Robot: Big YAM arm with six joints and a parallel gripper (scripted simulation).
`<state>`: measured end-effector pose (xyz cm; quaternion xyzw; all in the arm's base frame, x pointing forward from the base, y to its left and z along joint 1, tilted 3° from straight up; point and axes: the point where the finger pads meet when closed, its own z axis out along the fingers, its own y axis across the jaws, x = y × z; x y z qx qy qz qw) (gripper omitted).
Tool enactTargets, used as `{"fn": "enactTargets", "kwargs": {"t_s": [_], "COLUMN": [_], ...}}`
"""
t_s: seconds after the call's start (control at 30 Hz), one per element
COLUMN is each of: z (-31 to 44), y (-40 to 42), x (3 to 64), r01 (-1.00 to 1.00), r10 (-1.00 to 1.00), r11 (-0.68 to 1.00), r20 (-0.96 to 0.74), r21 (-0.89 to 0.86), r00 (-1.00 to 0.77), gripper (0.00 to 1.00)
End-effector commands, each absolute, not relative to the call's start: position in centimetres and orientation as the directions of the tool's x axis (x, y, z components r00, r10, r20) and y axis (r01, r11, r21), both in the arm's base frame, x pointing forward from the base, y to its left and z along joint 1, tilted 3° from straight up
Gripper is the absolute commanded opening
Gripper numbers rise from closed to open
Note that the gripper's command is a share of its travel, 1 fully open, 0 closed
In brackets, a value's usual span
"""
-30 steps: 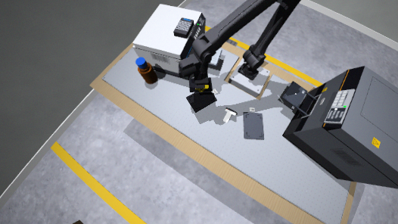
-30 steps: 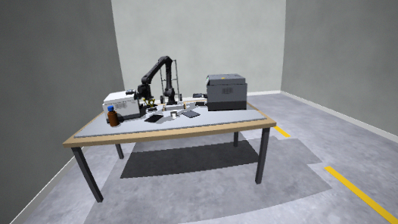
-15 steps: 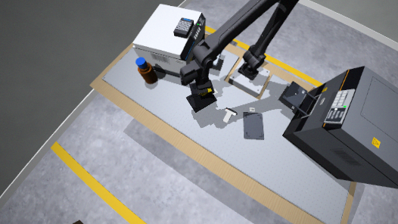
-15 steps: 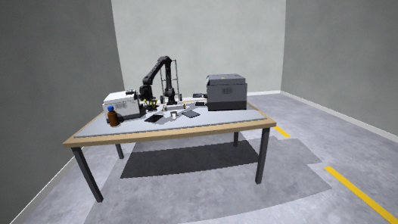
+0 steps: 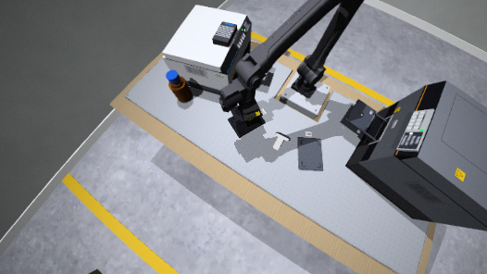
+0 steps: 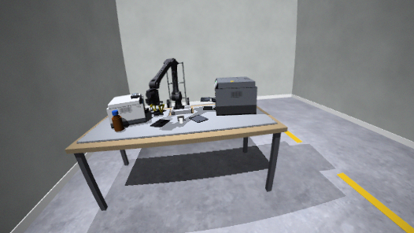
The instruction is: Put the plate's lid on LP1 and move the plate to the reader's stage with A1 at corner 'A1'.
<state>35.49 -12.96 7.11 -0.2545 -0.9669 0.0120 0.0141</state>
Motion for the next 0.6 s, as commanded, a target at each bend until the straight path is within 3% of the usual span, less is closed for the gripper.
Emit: {"fn": "enactTargets", "kwargs": {"t_s": [0.0, 0.57], "z": [7.7, 7.5], "y": [-14.1, -13.2], "x": [36.2, 35.2], "r01": [0.437, 0.494], "r10": [0.438, 0.494], "r11": [0.899, 0.869], "r20": [0.015, -0.009], "r21": [-0.034, -0.023], "r00": [-0.899, -0.869], "gripper": [0.85, 0.85]}}
